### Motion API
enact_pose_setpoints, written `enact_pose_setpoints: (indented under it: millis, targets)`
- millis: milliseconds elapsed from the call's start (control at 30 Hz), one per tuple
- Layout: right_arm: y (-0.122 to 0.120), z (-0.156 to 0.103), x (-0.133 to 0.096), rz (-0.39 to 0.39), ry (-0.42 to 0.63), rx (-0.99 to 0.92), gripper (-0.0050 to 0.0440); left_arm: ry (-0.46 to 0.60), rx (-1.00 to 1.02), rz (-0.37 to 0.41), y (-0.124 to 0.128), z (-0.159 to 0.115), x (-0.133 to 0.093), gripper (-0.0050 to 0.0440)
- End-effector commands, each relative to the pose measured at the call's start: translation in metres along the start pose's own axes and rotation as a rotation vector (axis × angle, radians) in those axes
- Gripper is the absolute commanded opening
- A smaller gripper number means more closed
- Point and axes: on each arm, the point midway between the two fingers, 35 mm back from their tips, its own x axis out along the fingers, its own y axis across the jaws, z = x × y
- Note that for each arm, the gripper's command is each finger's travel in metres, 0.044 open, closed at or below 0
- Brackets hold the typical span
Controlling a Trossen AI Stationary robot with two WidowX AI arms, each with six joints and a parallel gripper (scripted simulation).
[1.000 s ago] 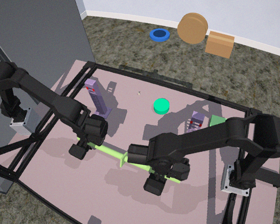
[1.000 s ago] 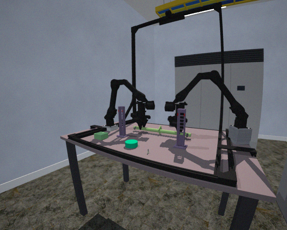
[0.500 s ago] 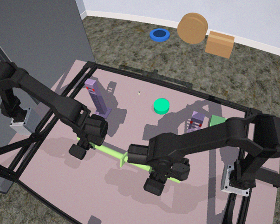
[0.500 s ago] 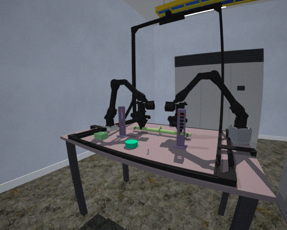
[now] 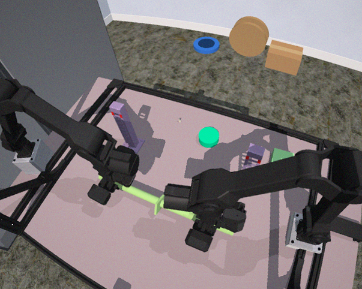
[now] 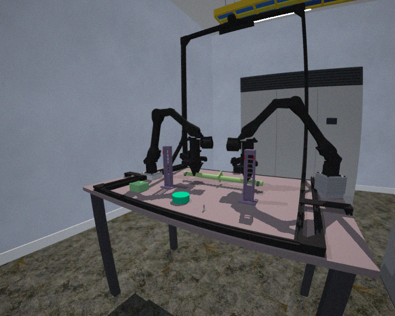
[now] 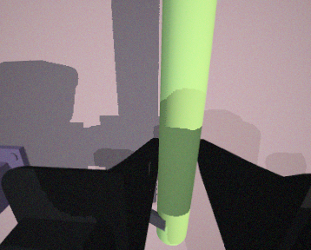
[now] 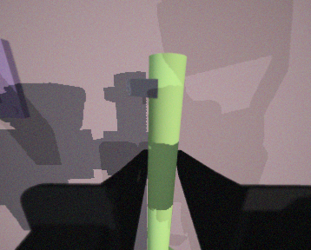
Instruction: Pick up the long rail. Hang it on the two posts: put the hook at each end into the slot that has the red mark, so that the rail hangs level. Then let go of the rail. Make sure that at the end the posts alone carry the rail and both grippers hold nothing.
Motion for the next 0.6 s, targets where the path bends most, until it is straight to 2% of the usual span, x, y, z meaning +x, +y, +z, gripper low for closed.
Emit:
enact_pose_setpoints:
  millis: [0, 567]
  targets:
    - [0.0002, -0.0013, -0.0212, 0.000, 0.005, 0.001, 0.0000, -0.006, 0.000, 0.000, -0.0003, 0.0011, -0.0236, 0.0000]
    - [-0.0004, 0.0005, -0.0230, 0.008, -0.004, 0.000, 0.0000, -0.003, 0.000, 0.012, -0.0001, 0.0004, -0.0269, 0.0000]
